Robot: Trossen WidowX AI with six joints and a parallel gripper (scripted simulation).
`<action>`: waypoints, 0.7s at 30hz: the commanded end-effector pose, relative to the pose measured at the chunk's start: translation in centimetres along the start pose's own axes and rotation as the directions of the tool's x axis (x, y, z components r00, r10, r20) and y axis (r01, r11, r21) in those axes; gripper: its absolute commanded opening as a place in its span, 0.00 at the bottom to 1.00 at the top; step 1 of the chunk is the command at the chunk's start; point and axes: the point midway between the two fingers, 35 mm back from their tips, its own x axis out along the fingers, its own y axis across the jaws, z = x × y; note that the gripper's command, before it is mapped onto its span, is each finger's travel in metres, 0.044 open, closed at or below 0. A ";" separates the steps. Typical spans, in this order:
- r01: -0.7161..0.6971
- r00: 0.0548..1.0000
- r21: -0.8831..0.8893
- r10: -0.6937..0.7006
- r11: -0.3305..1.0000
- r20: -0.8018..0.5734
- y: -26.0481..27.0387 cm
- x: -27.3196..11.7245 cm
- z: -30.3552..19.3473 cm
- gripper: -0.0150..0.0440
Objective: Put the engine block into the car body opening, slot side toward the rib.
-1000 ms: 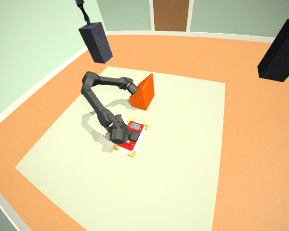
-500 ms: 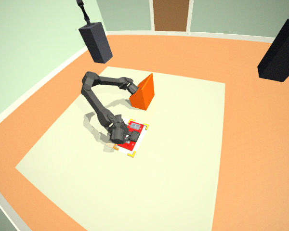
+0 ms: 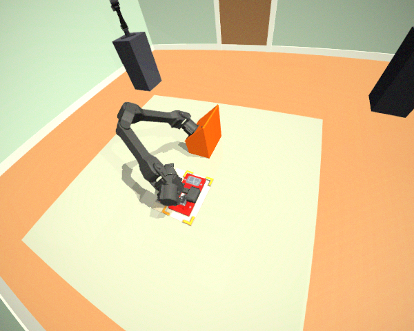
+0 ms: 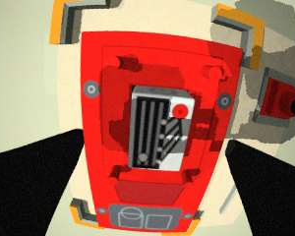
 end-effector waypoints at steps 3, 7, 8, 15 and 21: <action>-0.002 1.000 0.003 0.002 1.000 0.010 0.0 -1.0 0.1 1.00; -0.002 1.000 0.003 0.002 1.000 0.010 0.0 -1.0 0.1 0.96; -0.002 1.000 0.003 0.002 1.000 0.010 0.0 -1.0 0.1 0.91; -0.002 1.000 0.003 0.002 1.000 0.010 0.0 -1.0 0.1 0.60; -0.002 1.000 0.003 0.002 1.000 0.010 0.0 -1.0 0.1 0.33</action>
